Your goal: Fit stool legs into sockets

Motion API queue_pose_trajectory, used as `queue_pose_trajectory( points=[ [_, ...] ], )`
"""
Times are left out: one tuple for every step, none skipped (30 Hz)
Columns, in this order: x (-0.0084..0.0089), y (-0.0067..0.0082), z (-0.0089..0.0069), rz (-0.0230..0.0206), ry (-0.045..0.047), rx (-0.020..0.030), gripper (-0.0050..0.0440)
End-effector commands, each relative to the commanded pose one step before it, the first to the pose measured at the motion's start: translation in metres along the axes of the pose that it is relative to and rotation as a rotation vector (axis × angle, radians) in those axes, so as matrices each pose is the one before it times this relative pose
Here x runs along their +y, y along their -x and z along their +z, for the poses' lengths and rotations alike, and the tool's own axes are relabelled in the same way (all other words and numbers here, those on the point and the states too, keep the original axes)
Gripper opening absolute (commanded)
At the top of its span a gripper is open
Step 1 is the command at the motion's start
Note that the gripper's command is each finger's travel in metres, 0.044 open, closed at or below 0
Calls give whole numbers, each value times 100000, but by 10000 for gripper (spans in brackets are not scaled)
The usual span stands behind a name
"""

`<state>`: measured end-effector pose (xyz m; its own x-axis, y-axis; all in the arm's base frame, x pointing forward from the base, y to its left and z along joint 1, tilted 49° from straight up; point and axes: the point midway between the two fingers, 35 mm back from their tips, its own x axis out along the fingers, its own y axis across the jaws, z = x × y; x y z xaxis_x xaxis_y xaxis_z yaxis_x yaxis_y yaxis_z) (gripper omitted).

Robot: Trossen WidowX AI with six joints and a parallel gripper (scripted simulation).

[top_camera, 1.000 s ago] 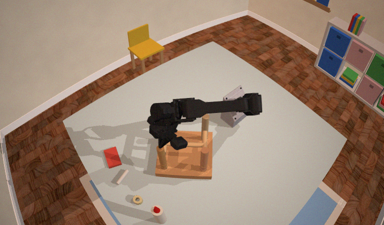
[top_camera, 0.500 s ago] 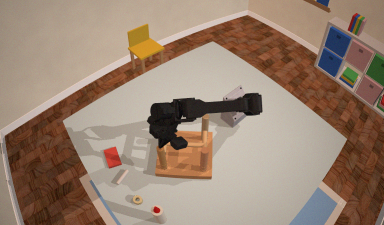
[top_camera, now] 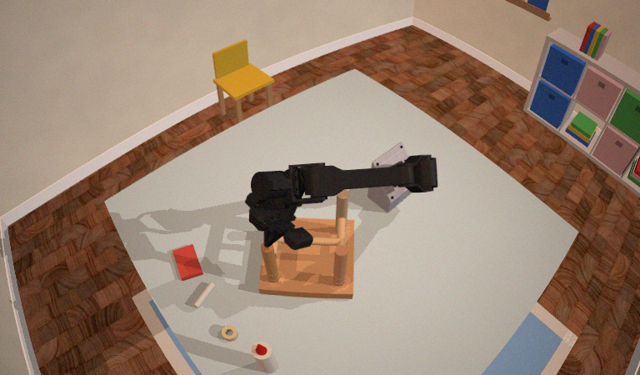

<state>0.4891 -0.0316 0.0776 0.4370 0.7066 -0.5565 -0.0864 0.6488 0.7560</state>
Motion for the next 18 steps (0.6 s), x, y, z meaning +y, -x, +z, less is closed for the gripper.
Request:
queue_pose_trajectory(
  points=[
    [81,-1281,-843,-439,-553,3002,0],
    [0,-12,-7,0,0,0,0],
    [0,-12,-7,0,0,0,0],
    [0,-12,-7,0,0,0,0],
    [0,-12,-7,0,0,0,0],
    [0,-12,-7,0,0,0,0],
    [0,-12,-7,0,0,0,0],
    [0,-12,-7,0,0,0,0],
    [0,-12,-7,0,0,0,0],
    [0,-12,-7,0,0,0,0],
    [0,-12,-7,0,0,0,0],
    [0,-12,-7,0,0,0,0],
    [0,-12,-7,0,0,0,0],
    [0,-12,-7,0,0,0,0],
    [0,0,0,0,0,0,0],
    [0,0,0,0,0,0,0],
    [0,-12,-7,0,0,0,0],
    [0,-12,-7,0,0,0,0]
  ],
)
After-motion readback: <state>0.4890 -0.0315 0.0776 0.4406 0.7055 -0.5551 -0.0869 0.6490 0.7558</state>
